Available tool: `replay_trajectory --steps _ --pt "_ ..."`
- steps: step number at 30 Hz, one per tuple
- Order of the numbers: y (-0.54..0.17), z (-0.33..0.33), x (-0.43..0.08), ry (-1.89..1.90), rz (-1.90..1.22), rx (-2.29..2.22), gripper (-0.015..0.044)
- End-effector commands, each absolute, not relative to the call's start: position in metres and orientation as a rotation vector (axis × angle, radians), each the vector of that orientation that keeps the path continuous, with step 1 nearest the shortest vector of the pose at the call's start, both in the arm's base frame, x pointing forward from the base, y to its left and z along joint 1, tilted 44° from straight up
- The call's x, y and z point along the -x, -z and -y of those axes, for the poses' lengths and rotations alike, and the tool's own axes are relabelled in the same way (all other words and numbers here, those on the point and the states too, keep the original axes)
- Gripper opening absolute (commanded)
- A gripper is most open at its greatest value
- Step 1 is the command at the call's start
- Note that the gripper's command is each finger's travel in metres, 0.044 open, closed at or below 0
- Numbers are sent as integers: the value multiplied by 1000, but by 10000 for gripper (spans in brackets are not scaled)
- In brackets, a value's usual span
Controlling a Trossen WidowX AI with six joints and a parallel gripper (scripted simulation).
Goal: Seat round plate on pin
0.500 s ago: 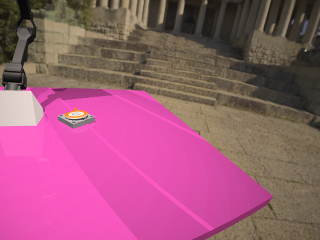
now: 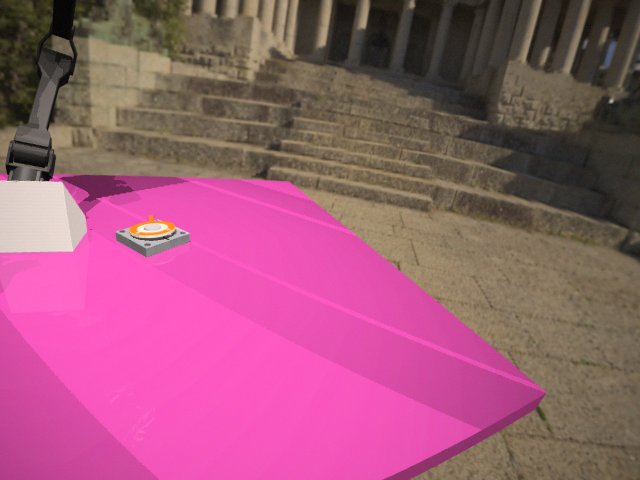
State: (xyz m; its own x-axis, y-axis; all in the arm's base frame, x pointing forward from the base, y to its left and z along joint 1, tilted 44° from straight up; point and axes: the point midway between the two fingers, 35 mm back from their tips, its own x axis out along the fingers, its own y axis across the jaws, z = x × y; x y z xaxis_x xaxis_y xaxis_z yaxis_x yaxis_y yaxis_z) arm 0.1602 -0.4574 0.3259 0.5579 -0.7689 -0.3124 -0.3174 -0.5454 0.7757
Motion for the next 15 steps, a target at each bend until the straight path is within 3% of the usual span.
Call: replay_trajectory --steps 1,15 --pt "-273 427 -207 947 480 -2029 0" --pt "-146 272 -300 715 -586 -1566 0"
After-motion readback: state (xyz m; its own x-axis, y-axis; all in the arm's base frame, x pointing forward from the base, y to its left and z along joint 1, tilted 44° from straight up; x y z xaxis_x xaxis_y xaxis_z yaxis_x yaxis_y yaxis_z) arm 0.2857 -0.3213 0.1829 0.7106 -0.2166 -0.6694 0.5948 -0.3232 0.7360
